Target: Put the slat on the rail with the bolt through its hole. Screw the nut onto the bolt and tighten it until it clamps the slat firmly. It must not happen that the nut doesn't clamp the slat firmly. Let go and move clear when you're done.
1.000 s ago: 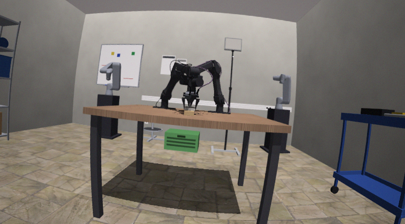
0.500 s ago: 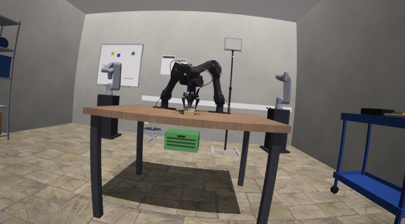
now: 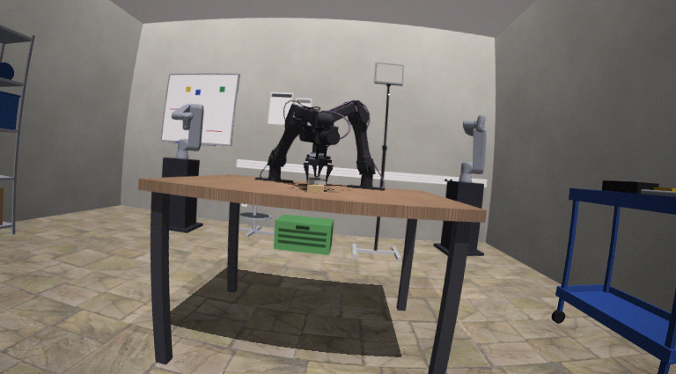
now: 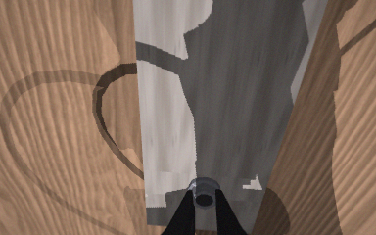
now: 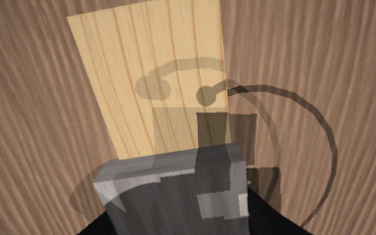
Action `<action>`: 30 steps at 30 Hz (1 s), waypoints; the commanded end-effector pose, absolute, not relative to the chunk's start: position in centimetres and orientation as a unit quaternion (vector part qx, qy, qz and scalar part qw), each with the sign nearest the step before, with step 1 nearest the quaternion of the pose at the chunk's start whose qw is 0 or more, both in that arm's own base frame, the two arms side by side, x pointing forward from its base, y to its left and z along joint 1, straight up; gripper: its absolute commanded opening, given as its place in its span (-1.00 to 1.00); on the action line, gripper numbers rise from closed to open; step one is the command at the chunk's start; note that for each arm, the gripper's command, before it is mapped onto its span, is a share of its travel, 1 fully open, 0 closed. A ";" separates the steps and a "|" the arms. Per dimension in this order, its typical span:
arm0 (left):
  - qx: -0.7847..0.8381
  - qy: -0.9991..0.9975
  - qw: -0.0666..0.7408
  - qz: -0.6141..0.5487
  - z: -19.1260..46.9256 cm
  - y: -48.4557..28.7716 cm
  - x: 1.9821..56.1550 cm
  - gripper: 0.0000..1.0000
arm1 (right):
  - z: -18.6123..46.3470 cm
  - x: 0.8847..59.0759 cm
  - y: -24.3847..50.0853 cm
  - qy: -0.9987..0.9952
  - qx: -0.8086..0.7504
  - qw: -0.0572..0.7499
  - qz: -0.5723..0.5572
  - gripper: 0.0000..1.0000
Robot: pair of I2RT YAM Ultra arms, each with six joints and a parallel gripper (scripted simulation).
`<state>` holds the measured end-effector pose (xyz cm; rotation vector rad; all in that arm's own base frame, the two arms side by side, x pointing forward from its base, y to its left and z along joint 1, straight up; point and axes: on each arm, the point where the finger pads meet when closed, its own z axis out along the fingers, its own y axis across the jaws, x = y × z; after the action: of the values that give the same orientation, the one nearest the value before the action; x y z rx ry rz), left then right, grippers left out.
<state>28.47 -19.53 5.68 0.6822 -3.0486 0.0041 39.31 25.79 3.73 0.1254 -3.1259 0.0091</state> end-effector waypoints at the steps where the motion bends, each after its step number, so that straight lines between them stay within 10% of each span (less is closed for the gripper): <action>1: 0.127 -0.992 0.005 0.002 6.0 -19.5 28.5 -0.75 | 4.3 39.5 25.9 -0.999 0.040 0.000 -0.001 0.45; 30: -0.363 -0.932 -0.001 0.004 6.0 -19.5 28.5 -0.75 | 4.3 39.5 25.9 -0.999 0.040 0.000 -0.001 0.45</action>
<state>28.55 -19.26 5.67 -0.9165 -2.9915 -0.0070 39.31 25.79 3.73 0.1256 -3.1259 0.0092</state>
